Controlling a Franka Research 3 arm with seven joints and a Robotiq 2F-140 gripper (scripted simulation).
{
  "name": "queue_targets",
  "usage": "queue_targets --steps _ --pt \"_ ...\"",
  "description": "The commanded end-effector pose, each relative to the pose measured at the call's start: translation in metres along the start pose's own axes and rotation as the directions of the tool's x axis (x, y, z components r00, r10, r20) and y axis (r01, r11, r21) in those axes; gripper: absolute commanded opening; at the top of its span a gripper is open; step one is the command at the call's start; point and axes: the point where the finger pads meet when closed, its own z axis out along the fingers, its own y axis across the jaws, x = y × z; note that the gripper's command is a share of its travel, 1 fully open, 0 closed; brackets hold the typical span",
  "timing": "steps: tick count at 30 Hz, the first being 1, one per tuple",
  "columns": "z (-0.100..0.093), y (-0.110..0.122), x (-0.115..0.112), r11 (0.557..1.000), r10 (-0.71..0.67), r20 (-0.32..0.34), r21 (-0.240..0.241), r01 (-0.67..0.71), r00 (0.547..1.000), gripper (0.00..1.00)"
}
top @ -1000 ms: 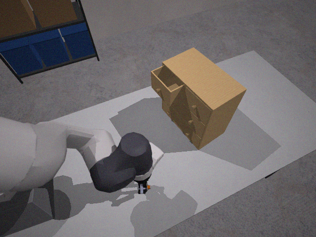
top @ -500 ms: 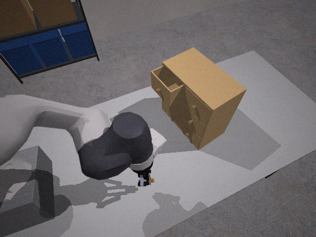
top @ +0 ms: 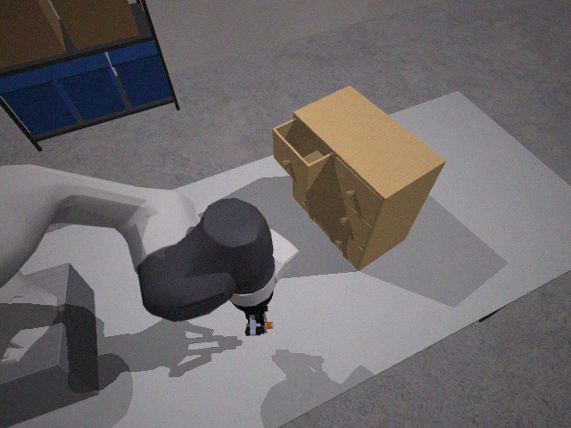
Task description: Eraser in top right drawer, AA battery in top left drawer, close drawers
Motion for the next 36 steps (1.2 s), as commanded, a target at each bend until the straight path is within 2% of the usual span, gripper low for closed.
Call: queue_targets --steps 1,3,4,6,7,10,11,13,14,16,17,20,21,22,36 --pt "0.001 -0.018 -0.002 0.998 -0.055 0.009 0.001 0.055 0.998 0.06" --pt "0.001 -0.018 -0.002 0.998 -0.055 0.009 0.001 0.055 0.998 0.06" --pt "0.001 -0.049 0.000 0.992 -0.130 0.009 0.000 0.130 0.991 0.06" --pt "0.001 -0.049 0.000 0.992 -0.130 0.009 0.000 0.130 0.991 0.06" --pt "0.001 -0.091 -0.001 0.972 -0.233 0.010 0.001 0.233 0.972 0.06" --pt "0.001 -0.091 -0.001 0.972 -0.233 0.010 0.001 0.233 0.972 0.06" --pt "0.001 -0.138 -0.007 0.939 -0.343 0.010 0.002 0.343 0.939 0.06" --pt "0.001 -0.138 -0.007 0.939 -0.343 0.010 0.002 0.343 0.939 0.06" --pt "0.001 -0.180 -0.015 0.899 -0.439 0.009 0.003 0.439 0.899 0.06" --pt "0.001 -0.180 -0.015 0.899 -0.439 0.009 0.003 0.439 0.899 0.06" --pt "0.001 -0.209 -0.023 0.864 -0.503 0.008 0.004 0.503 0.864 0.06" --pt "0.001 -0.209 -0.023 0.864 -0.503 0.008 0.004 0.503 0.864 0.06" --pt "0.001 -0.223 -0.028 0.846 -0.534 0.007 0.005 0.534 0.846 0.06" --pt "0.001 -0.225 -0.029 0.842 -0.539 0.007 0.005 0.539 0.842 0.06" --pt "-0.005 -0.225 -0.028 0.842 -0.539 0.007 0.005 0.539 0.842 0.06"
